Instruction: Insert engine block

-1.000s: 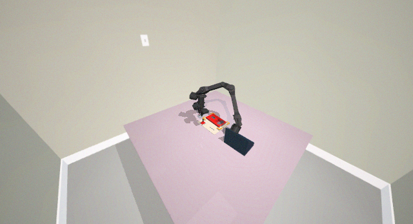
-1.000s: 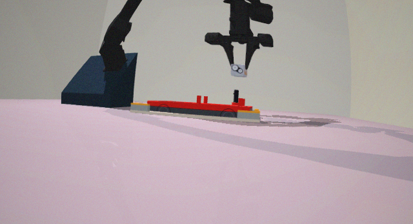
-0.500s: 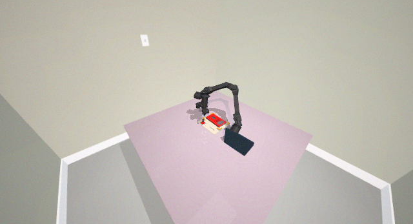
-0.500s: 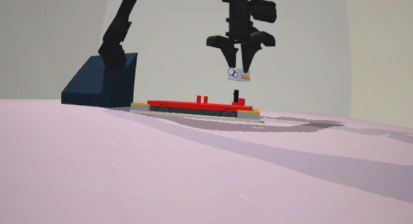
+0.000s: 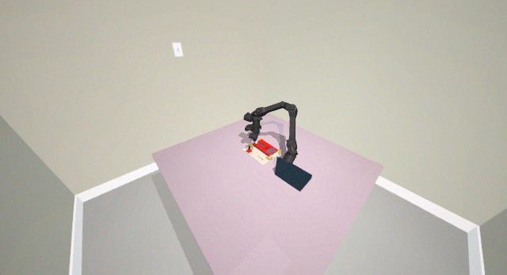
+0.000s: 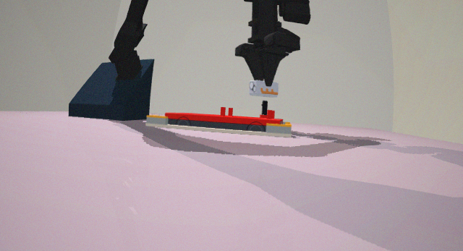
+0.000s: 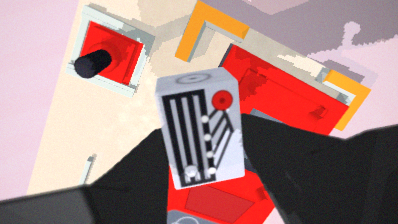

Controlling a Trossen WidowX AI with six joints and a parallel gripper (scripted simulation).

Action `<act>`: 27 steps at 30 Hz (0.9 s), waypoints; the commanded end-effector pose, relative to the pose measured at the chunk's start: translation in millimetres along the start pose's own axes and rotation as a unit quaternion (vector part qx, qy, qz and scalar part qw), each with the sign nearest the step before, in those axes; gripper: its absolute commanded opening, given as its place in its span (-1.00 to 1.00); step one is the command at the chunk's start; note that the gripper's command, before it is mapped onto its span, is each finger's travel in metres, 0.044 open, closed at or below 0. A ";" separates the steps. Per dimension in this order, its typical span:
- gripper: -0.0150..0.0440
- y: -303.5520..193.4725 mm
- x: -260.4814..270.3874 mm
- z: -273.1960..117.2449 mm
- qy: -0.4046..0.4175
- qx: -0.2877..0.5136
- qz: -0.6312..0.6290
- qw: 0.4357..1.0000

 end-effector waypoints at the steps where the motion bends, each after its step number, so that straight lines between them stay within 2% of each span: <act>1: -0.49 -12.0 -7.2 4.4 -0.004 0.003 0.059 0.998; 20: -0.49 -56.7 -35.8 20.3 -0.017 0.011 0.301 0.953; 26: 0.04 -56.7 -35.7 20.5 -0.017 0.011 0.322 0.946; 27: 0.05 -56.7 -35.7 20.4 -0.017 0.011 0.323 0.946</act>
Point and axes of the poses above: the point midway between the two fingers, 35 mm back from their tips, its own z axis out along the fingers, its own x axis across the jaws, y = z × x, the point moved 4 cm from there along -z, back along the fingers, and after that the axes turned 8 degrees about -z, right-handed, at the moved point
